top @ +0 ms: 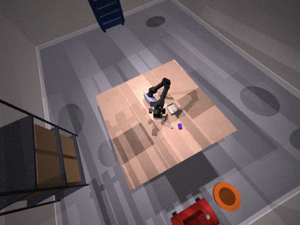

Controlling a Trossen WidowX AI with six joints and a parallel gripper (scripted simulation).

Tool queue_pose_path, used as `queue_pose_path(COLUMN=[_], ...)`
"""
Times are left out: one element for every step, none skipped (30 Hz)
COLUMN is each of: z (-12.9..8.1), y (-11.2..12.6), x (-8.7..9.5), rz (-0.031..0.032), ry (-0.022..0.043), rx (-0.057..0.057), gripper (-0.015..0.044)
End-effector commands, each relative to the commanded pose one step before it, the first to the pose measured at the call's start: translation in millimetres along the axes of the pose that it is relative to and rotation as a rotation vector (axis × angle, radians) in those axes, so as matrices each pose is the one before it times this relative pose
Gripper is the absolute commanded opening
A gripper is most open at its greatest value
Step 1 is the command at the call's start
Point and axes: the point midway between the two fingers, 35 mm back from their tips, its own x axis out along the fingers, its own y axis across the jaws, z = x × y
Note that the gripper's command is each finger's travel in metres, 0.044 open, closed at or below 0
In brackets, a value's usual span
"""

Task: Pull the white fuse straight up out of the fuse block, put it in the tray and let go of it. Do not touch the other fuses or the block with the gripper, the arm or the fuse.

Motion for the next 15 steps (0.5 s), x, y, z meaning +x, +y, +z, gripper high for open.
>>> queue_pose_path(z=[-0.05,-0.03,-0.03,-0.03,-0.03,-0.03,0.01,0.03,0.05,0.05,0.04,0.03,0.02,0.01,0.0], y=[-0.59,0.0,0.0,0.0,0.0,0.0,0.0,0.0,0.0,-0.01,-0.01,-0.01,-0.01,-0.01,-0.01], x=[-2.25,-0.49,-0.49,-0.49,-0.49,-0.49,-0.27,-0.81,-1.35,-1.63,-1.64,-1.64,-1.64,-1.64,-1.65], rz=[-0.0054,0.00007,0.00008,0.00008,0.00008,0.00008,-0.00001,-0.00003,-0.00005,-0.00006,-0.00005,-0.00005,-0.00004,-0.00004,-0.00003], ry=[-0.00037,0.0,0.0,0.0,0.0,0.0,-0.00001,-0.00003,-0.00004,-0.00005,-0.00004,-0.00003,-0.00003,-0.00002,-0.00002], rx=[-0.0035,0.0,0.0,0.0,0.0,0.0,0.0,0.0,0.0,0.0,0.0,0.0,0.0,0.0,0.0], gripper=[0.0,0.0,0.0,0.0,0.0,0.0,0.0,0.0,0.0,0.0,0.0,0.0,0.0,0.0,0.0])
